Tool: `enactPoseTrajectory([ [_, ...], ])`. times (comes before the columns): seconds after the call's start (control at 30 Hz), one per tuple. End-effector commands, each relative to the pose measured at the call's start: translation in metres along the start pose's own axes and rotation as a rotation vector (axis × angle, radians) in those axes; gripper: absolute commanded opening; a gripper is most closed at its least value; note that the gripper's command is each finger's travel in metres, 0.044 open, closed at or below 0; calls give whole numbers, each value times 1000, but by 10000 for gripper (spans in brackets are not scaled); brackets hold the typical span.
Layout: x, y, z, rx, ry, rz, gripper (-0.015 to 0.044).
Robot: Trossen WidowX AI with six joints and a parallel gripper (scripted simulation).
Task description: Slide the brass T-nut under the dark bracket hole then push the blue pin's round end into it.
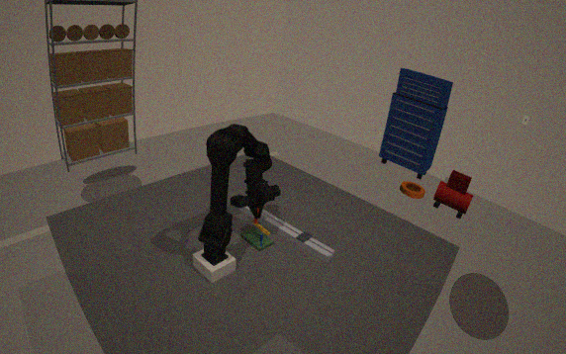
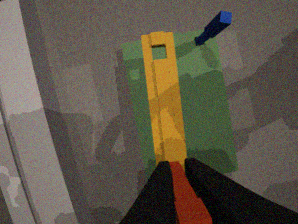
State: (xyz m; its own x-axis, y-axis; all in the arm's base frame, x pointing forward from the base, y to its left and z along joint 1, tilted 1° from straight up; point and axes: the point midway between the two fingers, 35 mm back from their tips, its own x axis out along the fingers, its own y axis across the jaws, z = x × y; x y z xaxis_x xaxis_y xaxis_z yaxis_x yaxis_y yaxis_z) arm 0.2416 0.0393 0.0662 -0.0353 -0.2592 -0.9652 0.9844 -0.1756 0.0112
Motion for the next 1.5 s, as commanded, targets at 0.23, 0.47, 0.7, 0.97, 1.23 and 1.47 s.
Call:
enactPoseTrajectory([
  [0.23, -18, 1, 4, -2, 4, 6, -150],
  [0.47, -29, 1, 7, -2, 4, 6, -150],
  [0.7, -40, 1, 10, -2, 4, 6, -150],
  [0.97, -51, 1, 14, -2, 4, 6, -150],
  [1.23, -52, 9, 15, -12, 5, 10, -150],
  [1.47, -53, 20, 16, -25, 6, 14, -150],
])
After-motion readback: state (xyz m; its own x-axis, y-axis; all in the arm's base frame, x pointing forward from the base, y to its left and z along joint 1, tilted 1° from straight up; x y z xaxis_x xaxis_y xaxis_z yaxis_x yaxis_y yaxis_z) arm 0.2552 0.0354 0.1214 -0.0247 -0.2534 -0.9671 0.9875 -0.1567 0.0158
